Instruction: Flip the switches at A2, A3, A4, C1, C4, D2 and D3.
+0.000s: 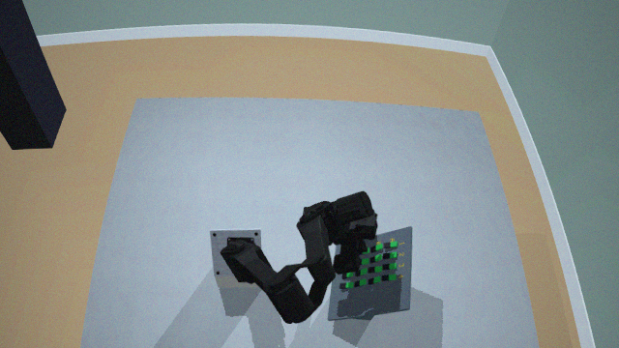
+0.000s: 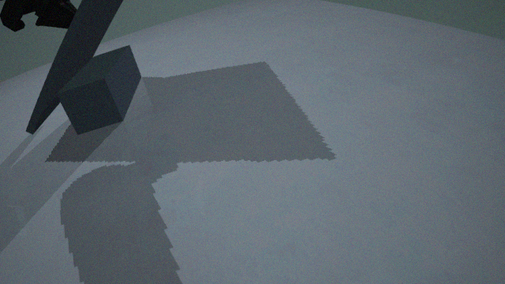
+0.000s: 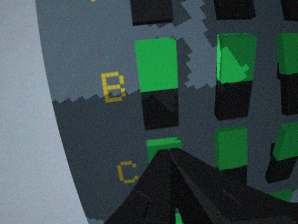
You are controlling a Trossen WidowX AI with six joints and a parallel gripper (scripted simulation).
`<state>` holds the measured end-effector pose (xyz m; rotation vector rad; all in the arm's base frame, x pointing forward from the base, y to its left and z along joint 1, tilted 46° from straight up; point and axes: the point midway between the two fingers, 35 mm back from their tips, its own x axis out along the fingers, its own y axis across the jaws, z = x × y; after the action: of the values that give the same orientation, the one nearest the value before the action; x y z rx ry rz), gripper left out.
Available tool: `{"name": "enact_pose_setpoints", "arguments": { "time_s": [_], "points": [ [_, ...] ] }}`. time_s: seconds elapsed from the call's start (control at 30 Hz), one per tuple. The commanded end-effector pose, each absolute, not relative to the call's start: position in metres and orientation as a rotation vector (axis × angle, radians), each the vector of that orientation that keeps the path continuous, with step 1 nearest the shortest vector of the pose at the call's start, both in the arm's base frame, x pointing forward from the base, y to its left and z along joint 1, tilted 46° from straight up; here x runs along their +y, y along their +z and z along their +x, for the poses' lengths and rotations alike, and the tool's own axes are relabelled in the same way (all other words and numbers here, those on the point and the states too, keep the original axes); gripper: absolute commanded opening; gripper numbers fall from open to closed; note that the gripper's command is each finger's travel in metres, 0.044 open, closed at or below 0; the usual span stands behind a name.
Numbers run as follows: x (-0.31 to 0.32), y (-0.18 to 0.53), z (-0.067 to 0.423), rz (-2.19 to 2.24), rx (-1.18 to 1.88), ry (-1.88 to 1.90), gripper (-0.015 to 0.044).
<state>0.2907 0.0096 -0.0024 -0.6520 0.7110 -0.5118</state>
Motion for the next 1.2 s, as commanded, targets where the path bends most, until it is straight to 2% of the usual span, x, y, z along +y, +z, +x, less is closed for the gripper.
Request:
{"name": "enact_pose_setpoints", "arguments": {
  "time_s": [0.0, 0.17, 0.4, 0.57, 1.17],
  "points": [
    [0.01, -0.004, 0.291, -0.657, 0.717, -0.505, 0.0],
    [0.014, -0.002, 0.287, -0.65, 0.715, -0.509, 0.0],
    [0.049, 0.021, 0.248, -0.659, 0.698, -0.493, 0.0],
    [0.05, 0.022, 0.247, -0.66, 0.696, -0.493, 0.0],
    [-0.015, 0.082, 0.234, -0.664, 0.704, -0.496, 0.0]
  ]
}}
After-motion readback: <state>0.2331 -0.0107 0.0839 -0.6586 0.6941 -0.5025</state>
